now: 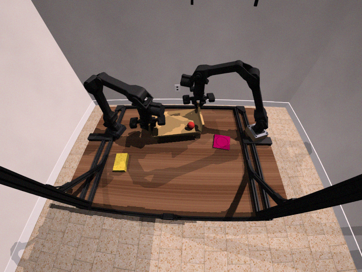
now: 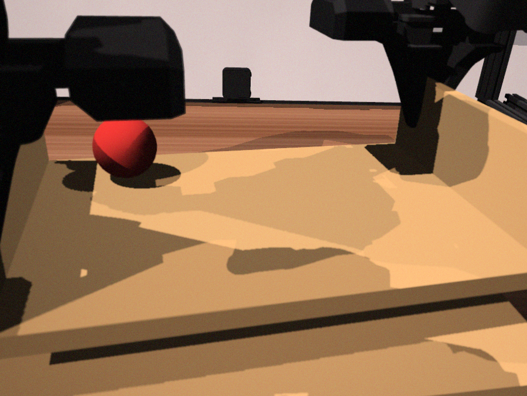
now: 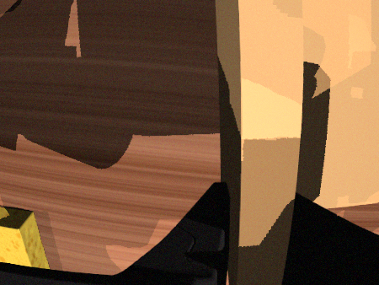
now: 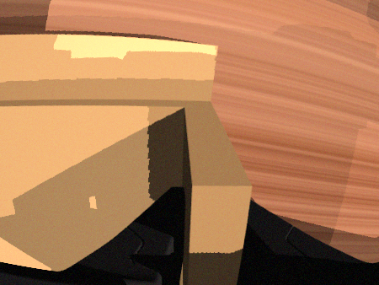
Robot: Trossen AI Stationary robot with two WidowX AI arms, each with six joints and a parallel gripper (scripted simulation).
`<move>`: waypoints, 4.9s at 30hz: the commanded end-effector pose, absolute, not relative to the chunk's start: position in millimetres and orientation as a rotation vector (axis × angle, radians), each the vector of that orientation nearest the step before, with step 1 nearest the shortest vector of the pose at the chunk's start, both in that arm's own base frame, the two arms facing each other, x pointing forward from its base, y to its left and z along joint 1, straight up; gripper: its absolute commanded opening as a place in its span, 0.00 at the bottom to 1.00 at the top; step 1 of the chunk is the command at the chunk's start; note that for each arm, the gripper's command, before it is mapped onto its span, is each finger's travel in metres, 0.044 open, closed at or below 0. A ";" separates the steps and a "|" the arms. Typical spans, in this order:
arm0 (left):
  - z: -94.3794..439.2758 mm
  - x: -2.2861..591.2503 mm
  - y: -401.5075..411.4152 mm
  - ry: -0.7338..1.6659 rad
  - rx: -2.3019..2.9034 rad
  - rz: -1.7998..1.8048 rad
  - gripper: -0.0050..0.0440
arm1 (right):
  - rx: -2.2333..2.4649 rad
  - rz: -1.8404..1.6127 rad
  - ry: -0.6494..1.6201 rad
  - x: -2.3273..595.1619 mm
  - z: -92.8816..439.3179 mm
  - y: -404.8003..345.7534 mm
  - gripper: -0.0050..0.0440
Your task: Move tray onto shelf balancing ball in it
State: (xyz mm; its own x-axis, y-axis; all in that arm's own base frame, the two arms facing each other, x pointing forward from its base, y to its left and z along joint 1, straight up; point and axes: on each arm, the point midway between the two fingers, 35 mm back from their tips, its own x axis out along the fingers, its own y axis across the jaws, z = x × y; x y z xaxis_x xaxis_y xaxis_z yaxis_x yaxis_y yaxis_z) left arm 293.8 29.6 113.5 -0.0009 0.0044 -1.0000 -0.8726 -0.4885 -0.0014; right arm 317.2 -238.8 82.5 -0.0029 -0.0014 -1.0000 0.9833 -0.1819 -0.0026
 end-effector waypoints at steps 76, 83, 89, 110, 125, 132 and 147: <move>113.3 284.4 55.0 0.915 -1.567 1.580 0.14 | 1.333 -1.348 1.113 308.5 84.0 -264.2 0.14; 114.8 283.7 57.5 0.925 -1.577 1.576 0.14 | 1.344 -1.338 1.117 307.4 82.5 -266.6 0.14; 114.6 283.5 57.8 0.924 -1.579 1.574 0.14 | 1.344 -1.339 1.120 307.4 82.7 -267.0 0.14; 110.9 283.4 57.9 0.923 -1.577 1.575 0.14 | 1.343 -1.340 1.119 307.4 80.5 -267.1 0.14; 108.3 283.5 57.7 0.919 -1.572 1.578 0.14 | 1.338 -1.343 1.116 307.5 77.7 -266.8 0.14; 103.6 283.5 57.7 0.919 -1.572 1.578 0.14 | 1.338 -1.343 1.116 307.4 72.7 -266.8 0.14; 98.7 283.3 57.8 0.920 -1.575 1.575 0.14 | 1.340 -1.343 1.119 307.5 68.2 -267.0 0.14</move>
